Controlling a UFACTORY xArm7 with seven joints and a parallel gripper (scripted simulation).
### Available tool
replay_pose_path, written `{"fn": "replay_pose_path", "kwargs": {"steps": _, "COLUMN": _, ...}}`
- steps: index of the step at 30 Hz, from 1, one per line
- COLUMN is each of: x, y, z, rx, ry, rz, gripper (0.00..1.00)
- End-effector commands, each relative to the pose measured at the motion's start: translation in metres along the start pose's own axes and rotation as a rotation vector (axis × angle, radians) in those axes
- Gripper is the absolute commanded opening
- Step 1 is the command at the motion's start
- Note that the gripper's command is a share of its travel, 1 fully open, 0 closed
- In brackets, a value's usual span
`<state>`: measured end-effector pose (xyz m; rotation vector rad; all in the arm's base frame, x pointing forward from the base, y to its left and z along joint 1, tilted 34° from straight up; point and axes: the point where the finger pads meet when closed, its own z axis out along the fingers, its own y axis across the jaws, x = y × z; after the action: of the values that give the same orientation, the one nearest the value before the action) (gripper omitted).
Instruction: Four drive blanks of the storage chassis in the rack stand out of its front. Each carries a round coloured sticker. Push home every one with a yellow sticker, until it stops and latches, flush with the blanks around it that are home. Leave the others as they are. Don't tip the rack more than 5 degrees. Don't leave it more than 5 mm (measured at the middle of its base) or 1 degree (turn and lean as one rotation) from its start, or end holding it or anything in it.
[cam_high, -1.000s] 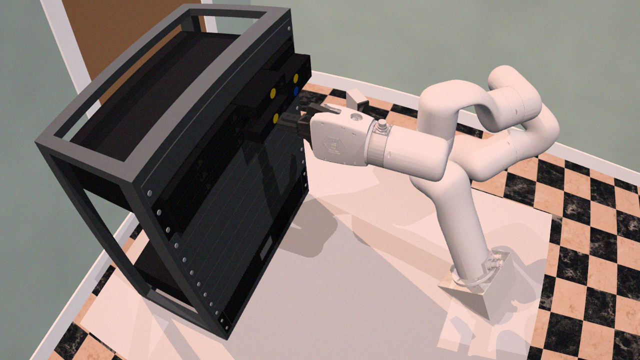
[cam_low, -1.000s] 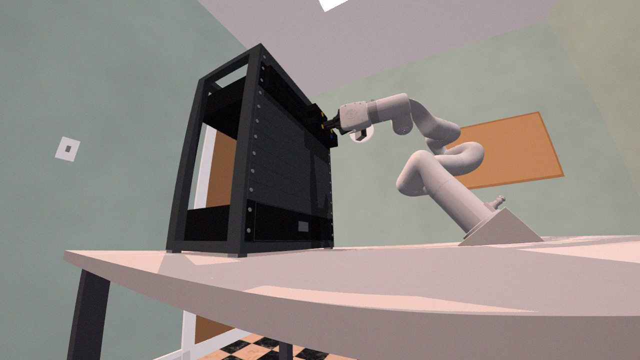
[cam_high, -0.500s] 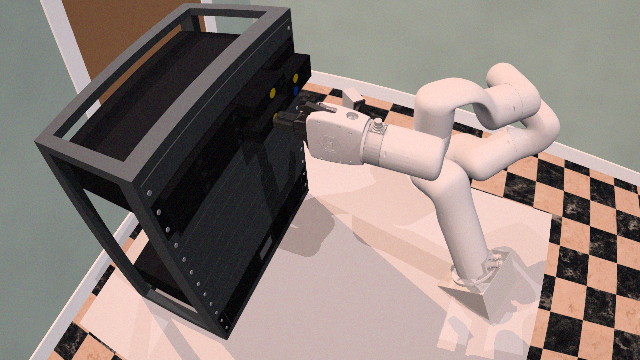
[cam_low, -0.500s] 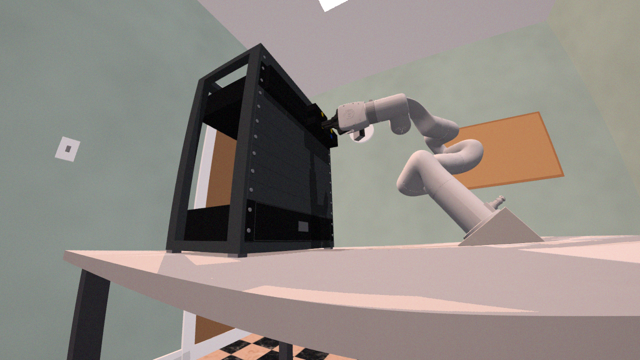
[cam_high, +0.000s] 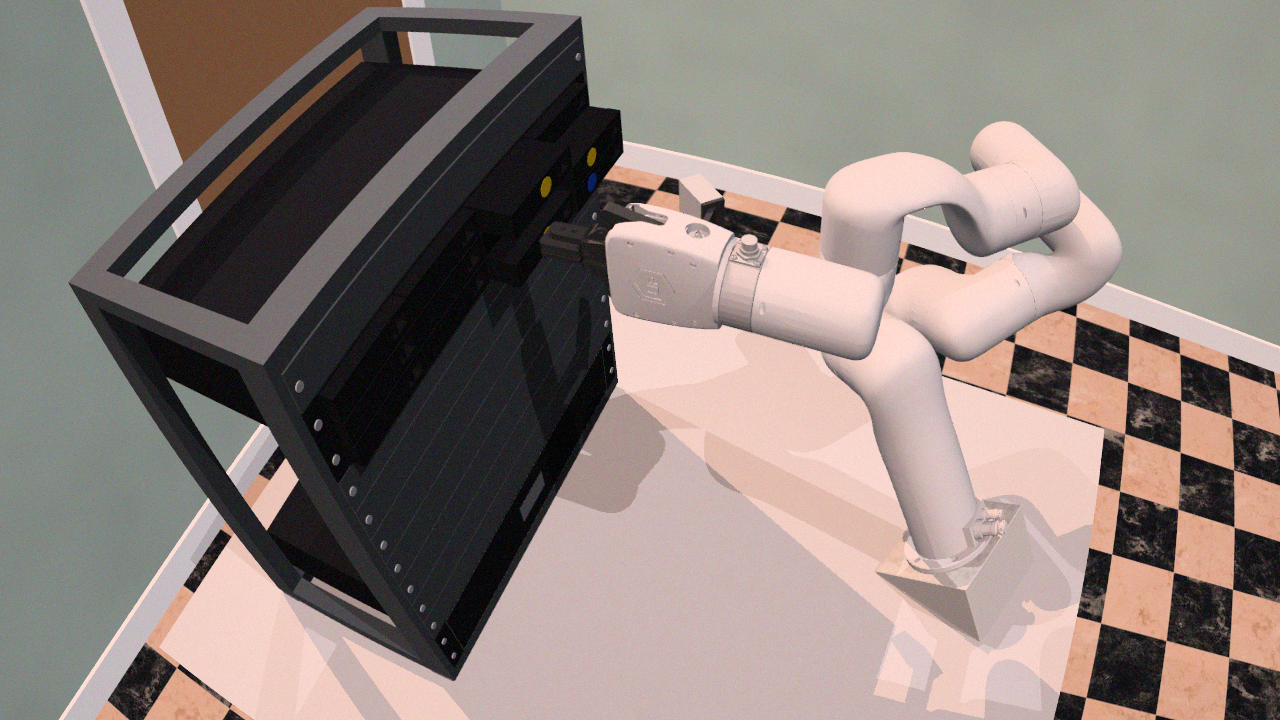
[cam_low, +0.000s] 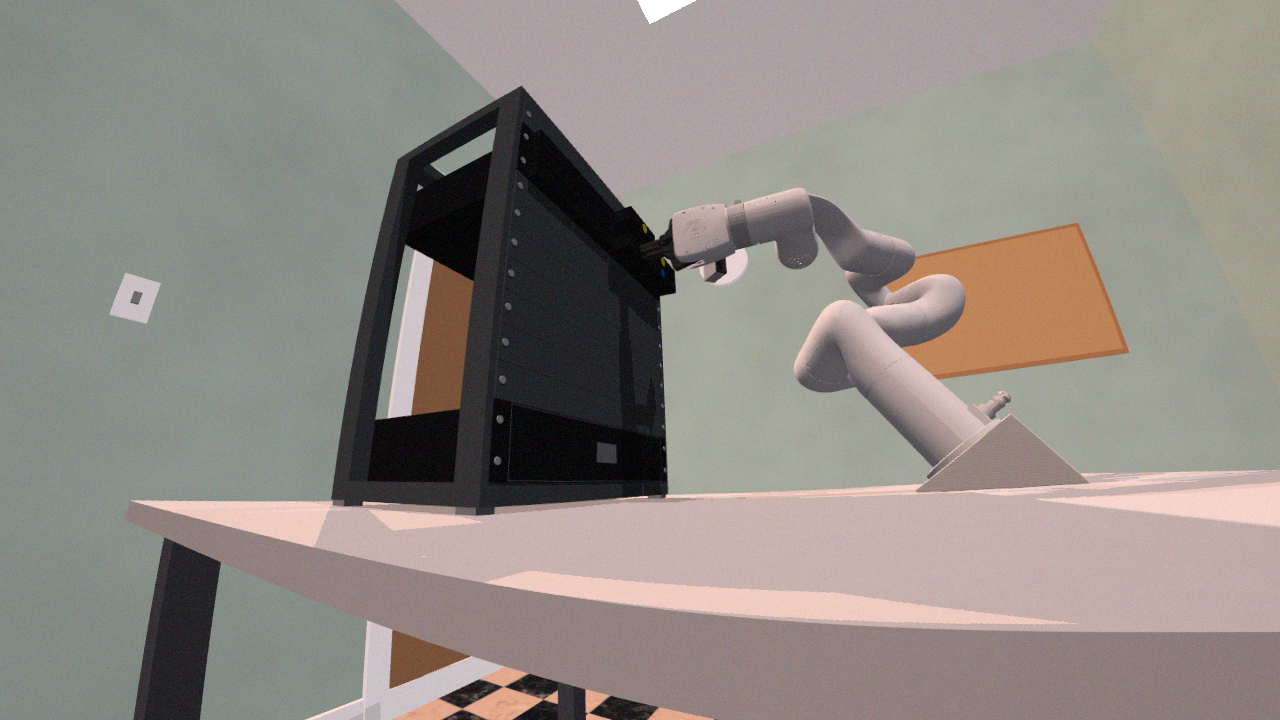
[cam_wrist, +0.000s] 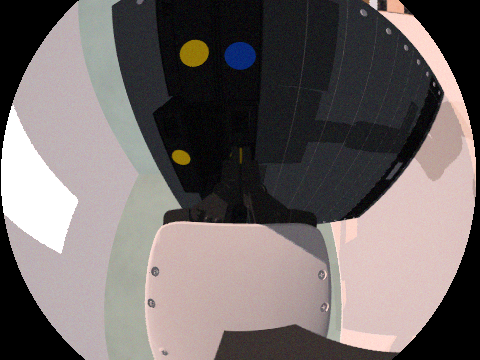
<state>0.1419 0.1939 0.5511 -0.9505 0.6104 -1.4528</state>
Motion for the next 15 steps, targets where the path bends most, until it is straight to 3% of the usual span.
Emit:
{"fn": "replay_pose_path", "kwargs": {"steps": 1, "x": -0.0003, "y": -0.0020, "z": 0.0035, "rx": 0.002, "ry": -0.001, "rz": 0.001, "gripper": 0.00}}
{"fn": "replay_pose_path", "kwargs": {"steps": 15, "x": -0.0005, "y": -0.0022, "z": 0.0094, "rx": 0.002, "ry": -0.001, "rz": 0.001, "gripper": 0.00}}
